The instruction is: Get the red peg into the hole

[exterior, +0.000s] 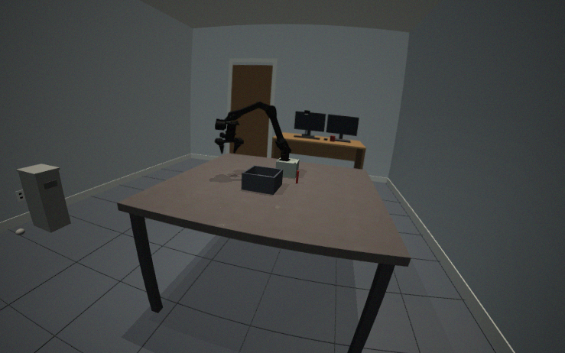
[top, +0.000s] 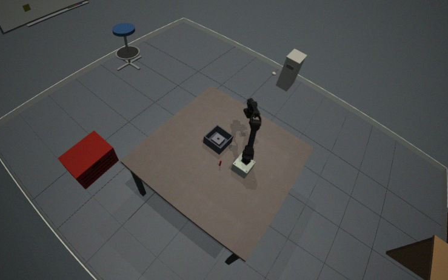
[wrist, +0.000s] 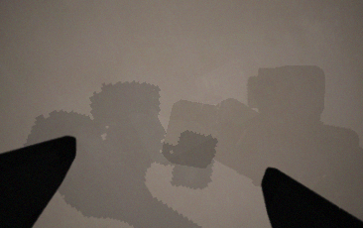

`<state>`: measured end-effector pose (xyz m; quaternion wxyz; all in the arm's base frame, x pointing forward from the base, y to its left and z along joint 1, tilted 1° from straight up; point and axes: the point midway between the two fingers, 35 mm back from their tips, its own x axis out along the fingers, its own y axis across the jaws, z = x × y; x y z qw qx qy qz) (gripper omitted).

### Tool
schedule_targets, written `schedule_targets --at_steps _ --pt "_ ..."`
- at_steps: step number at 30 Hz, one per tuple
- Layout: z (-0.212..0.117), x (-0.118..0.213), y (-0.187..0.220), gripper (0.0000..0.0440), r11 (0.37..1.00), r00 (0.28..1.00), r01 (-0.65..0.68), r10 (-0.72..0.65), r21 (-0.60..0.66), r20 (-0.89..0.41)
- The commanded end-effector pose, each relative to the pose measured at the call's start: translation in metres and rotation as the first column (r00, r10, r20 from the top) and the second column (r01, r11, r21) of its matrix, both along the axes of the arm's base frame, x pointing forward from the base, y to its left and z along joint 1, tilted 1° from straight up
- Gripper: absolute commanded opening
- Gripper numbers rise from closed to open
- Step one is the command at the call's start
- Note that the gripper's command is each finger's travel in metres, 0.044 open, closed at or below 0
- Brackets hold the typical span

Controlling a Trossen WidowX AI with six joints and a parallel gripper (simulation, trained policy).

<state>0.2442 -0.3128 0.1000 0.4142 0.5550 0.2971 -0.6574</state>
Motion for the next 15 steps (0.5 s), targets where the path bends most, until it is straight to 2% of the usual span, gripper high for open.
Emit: schedule_targets --at_steps 1,8,15 --pt "0.005 0.023 0.034 0.0440 0.990 0.989 -0.144 0.144 0.010 -0.025" --pt "0.016 0.056 0.099 0.0440 0.926 0.925 -0.376 0.378 0.032 -0.043" --pt "0.024 0.074 0.173 0.0440 0.808 0.807 -0.584 0.588 0.071 -0.056"
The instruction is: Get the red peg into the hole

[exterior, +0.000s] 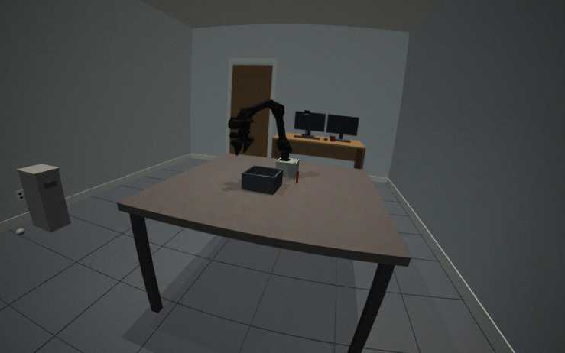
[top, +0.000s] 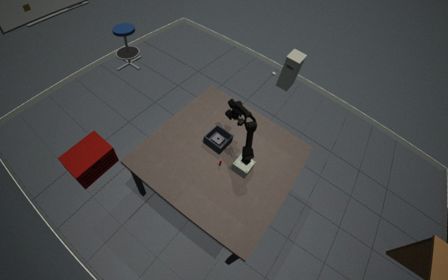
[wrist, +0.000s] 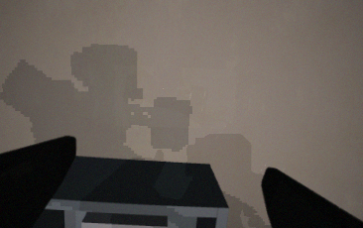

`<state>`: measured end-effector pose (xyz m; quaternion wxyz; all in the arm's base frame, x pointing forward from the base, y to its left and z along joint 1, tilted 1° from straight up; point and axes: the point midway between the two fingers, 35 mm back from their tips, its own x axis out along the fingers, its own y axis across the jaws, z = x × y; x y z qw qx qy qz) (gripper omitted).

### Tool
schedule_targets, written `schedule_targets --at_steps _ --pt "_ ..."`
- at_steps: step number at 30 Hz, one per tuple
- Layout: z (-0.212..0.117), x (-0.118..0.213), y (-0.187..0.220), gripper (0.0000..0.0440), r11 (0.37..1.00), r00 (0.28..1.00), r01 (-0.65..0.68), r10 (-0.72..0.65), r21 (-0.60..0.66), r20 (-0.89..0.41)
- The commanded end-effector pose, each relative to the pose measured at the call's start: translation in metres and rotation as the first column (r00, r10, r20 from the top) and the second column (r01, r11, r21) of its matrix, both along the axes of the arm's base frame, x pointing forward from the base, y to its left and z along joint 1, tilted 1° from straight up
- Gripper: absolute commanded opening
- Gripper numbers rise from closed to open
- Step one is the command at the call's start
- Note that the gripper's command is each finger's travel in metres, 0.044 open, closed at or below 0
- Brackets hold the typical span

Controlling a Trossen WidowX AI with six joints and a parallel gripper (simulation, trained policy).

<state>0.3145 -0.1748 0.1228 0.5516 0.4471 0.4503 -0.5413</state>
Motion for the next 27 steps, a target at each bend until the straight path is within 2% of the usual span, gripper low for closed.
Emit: schedule_targets --at_steps 1,7,13,27 --pt "0.003 0.005 0.046 0.0440 0.989 0.989 -0.142 0.143 0.027 -0.025" --pt "0.007 0.001 0.112 0.0440 0.948 0.947 -0.312 0.316 0.066 -0.056" --pt "0.009 -0.017 0.169 0.0440 0.895 0.892 -0.432 0.442 0.111 -0.094" --pt "0.004 -0.090 0.258 0.0440 0.809 0.780 -0.552 0.586 0.199 -0.220"
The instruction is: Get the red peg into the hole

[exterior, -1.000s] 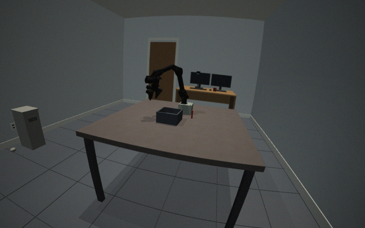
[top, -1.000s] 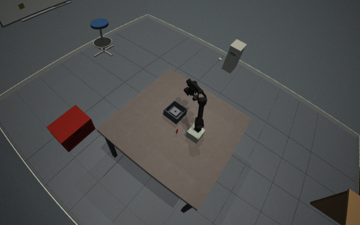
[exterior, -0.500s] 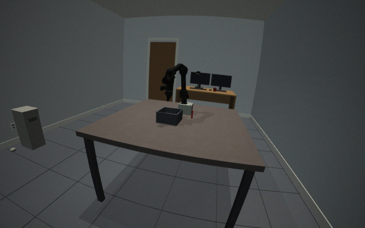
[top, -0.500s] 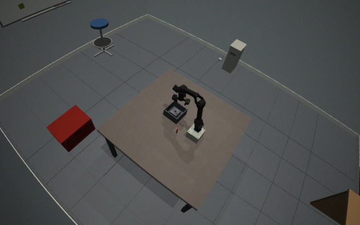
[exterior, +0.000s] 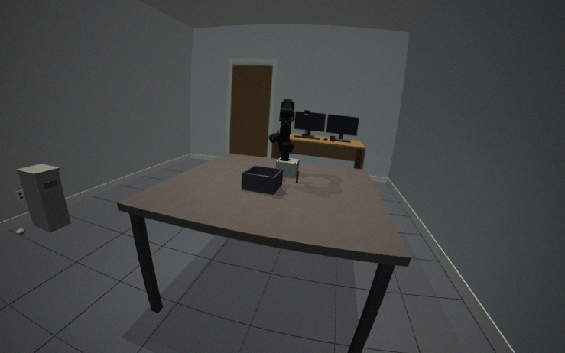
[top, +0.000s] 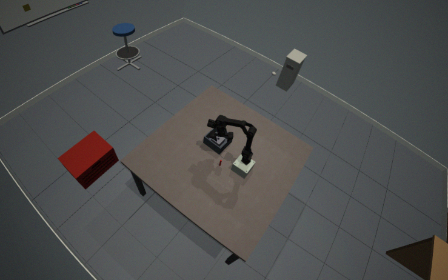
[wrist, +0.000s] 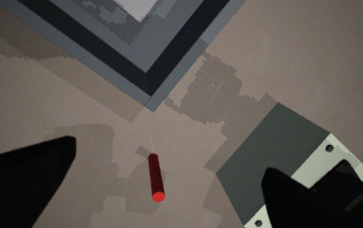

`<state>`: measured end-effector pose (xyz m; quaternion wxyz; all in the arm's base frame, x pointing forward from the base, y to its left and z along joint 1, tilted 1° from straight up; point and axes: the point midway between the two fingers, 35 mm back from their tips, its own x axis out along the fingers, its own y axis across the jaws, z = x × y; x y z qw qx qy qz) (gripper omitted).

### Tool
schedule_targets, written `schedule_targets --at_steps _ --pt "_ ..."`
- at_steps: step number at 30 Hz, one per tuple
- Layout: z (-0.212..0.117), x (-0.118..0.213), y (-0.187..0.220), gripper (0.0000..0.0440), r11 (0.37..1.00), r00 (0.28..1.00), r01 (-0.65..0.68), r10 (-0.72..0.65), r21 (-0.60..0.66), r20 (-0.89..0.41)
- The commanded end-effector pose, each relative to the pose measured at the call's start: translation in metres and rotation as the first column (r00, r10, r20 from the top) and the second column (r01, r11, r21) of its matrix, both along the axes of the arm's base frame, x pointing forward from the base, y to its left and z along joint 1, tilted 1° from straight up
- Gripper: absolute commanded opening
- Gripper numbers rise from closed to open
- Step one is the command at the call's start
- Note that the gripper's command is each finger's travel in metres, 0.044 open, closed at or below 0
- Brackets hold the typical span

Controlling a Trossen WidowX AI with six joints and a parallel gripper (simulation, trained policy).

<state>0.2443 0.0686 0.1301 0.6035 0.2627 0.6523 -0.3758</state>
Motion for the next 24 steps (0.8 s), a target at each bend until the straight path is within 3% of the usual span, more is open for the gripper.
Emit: schedule_targets --at_steps 1,13,24 --pt "-0.004 -0.025 0.019 0.0440 0.999 0.998 -0.032 0.032 -0.008 -0.057" --pt "-0.024 -0.079 0.054 0.0440 0.990 0.980 -0.126 0.115 -0.062 -0.165" --pt "-0.056 -0.094 0.068 0.0440 0.975 0.964 -0.208 0.192 -0.076 -0.182"
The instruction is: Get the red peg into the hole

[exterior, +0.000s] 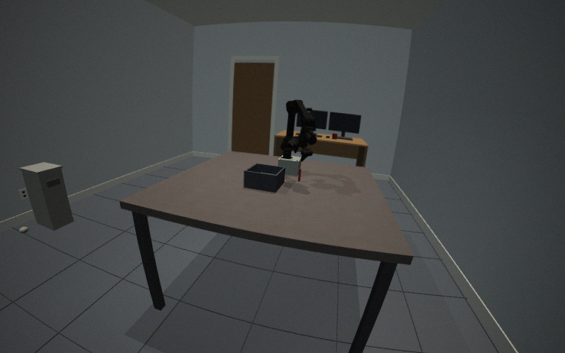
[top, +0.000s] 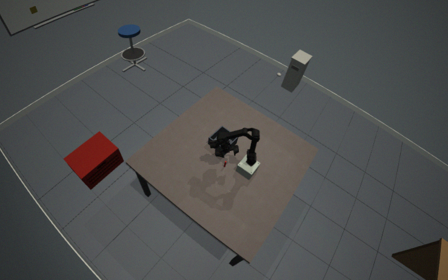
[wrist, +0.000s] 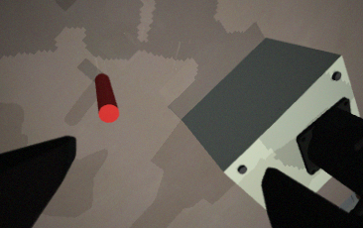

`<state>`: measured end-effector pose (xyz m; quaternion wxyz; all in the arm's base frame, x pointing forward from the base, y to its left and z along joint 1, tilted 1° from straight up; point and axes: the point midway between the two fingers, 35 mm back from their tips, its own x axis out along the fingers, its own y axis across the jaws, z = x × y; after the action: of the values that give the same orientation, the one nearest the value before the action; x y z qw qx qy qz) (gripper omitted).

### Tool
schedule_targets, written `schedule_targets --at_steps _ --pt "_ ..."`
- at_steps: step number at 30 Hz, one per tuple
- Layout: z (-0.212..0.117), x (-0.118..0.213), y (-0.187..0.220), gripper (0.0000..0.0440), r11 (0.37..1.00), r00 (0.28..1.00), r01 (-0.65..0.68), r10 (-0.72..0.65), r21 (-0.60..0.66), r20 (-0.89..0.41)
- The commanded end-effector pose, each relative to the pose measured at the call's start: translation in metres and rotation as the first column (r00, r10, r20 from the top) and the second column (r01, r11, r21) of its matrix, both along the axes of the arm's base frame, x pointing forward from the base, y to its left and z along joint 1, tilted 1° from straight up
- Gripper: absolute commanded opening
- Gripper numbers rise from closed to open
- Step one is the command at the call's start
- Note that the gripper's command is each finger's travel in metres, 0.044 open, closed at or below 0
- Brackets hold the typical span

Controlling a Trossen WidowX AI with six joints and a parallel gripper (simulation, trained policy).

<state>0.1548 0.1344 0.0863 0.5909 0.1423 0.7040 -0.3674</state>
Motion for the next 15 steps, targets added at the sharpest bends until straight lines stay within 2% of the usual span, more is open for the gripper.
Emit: schedule_targets --at_steps 1,15 --pt "-0.015 -0.005 0.003 0.0440 1.000 1.000 -0.024 0.023 -0.004 -0.009" --pt "-0.078 0.001 0.010 0.0440 0.996 0.996 -0.076 0.074 0.042 0.053"
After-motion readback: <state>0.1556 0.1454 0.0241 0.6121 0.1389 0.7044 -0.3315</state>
